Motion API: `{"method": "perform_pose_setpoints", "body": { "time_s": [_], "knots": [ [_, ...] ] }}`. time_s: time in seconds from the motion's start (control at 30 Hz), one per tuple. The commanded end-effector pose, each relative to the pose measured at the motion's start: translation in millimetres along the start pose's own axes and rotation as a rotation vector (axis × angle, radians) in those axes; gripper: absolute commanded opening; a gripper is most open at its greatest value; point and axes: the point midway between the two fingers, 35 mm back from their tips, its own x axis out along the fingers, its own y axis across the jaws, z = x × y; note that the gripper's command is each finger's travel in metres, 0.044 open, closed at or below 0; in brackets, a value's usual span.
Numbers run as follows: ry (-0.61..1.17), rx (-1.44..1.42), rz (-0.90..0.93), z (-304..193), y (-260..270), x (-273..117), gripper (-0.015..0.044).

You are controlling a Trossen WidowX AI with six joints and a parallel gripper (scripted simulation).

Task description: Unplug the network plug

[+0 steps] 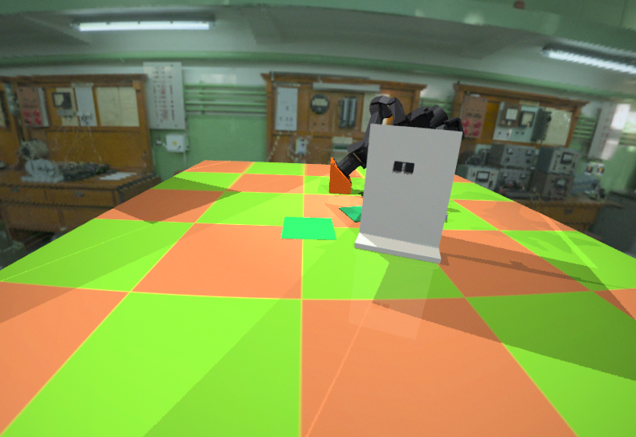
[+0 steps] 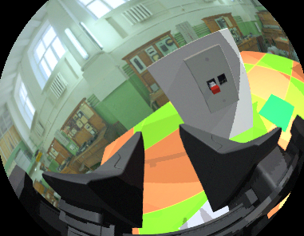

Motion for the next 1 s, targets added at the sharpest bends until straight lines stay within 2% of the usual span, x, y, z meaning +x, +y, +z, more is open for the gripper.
{"method": "perform_pose_setpoints", "body": {
  "time_s": [0.0, 0.97],
  "knots": [
    [-0.012, 0.118, -0.002, -1.4, -7.5, -5.1, 0.0156],
    [-0.109, 1.097, 0.011, -10.7, -69.6, -34.2, 0.0156]
  ]
}}
